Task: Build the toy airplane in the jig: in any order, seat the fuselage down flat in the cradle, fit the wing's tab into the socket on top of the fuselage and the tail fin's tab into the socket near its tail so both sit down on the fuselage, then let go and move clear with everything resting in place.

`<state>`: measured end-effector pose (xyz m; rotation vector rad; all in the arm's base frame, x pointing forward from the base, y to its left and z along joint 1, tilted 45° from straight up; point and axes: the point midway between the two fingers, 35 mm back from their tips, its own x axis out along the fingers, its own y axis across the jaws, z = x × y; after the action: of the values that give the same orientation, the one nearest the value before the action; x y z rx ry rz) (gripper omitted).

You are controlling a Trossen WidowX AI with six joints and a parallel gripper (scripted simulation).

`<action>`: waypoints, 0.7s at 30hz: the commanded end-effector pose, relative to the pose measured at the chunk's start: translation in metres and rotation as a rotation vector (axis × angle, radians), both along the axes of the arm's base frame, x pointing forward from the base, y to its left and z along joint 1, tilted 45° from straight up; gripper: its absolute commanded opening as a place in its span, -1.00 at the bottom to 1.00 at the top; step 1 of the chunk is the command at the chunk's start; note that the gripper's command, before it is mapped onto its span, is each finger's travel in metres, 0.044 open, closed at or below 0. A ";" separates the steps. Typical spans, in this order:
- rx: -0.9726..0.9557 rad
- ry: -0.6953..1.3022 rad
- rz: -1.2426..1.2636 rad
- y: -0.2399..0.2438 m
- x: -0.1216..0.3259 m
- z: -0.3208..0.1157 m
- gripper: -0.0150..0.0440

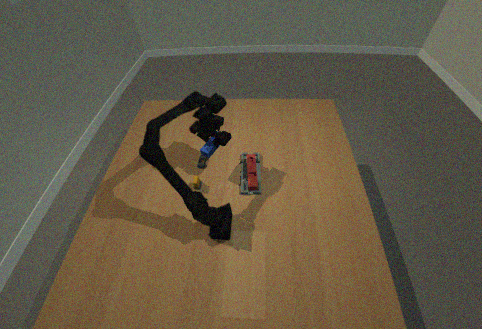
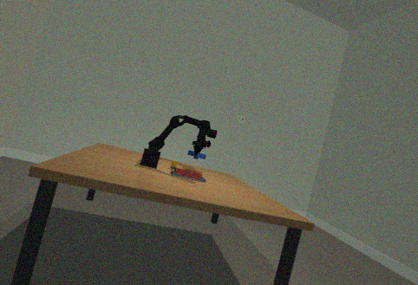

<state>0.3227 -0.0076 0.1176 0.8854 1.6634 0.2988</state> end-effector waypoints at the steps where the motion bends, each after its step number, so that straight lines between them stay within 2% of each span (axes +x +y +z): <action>1: -0.009 0.045 -0.048 -0.010 -0.001 -0.011 -0.49; 21: -0.029 0.255 -0.275 -0.051 -0.015 -0.061 -0.49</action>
<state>0.3111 -0.0512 0.0649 1.1184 1.7355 0.0193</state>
